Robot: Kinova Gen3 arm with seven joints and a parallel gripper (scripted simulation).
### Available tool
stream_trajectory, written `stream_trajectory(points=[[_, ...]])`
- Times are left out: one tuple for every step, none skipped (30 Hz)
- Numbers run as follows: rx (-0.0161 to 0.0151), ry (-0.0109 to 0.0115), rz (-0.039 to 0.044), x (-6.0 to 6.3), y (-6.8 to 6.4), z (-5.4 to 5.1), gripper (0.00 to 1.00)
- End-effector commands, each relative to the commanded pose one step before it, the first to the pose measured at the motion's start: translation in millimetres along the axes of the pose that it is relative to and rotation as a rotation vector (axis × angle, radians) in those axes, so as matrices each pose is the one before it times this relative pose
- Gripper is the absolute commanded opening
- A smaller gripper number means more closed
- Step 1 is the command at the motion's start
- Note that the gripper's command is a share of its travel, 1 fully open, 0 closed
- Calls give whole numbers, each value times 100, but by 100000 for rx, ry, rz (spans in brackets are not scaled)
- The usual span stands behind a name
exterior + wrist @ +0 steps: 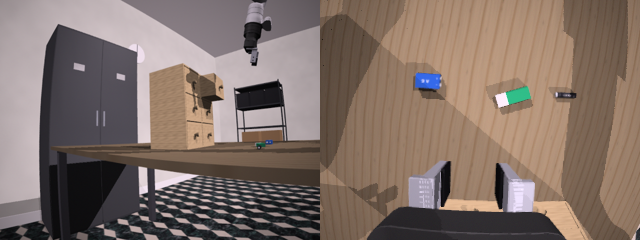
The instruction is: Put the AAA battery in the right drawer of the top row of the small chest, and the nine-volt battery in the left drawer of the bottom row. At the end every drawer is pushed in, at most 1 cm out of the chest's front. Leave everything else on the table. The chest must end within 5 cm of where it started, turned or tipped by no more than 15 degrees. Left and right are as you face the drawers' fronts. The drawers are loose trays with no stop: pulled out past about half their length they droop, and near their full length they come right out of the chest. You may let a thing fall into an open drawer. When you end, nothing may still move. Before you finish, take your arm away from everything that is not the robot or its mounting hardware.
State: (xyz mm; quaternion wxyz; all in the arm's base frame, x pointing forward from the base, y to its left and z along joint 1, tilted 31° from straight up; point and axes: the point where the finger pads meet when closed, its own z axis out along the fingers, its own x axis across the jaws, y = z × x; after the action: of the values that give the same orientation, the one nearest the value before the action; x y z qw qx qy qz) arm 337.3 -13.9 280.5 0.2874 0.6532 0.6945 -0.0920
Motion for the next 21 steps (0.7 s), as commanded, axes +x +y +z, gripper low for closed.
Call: stream_trajectory(points=[[1793, -450, 422, -311, 338, -340, 67], [981, -12, 10, -3, -55, -146, 67], [975, -4, 3, -1, -54, -143, 67], [970, 11, -10, 3, -52, -137, 67], [955, 4, -4, 1, -54, -137, 67], [940, -2, 2, -1, -56, -136, 67], [923, -8, 8, -2, -57, -135, 67], [0, 0, 0, 0, 0, 0, 67], [0, 0, 0, 0, 0, 0, 67], [909, -8, 7, -2, -58, -132, 67], [904, 9, -10, 3, -55, -125, 67], [885, 5, -5, 1, -56, -123, 67], [865, 0, 0, 0, -57, -122, 67], [845, -4, 4, -1, -57, -120, 67], [824, -7, 9, -2, -57, -118, 67], [810, -1, 0, 0, -56, -113, 67], [796, 6, -8, 2, -55, -107, 67], [773, 3, -4, 1, -54, -105, 67], [750, 0, 0, 0, -54, -103, 67], [726, -2, 3, -1, -54, -101, 67], [703, -4, 6, -1, -53, -98, 67]])
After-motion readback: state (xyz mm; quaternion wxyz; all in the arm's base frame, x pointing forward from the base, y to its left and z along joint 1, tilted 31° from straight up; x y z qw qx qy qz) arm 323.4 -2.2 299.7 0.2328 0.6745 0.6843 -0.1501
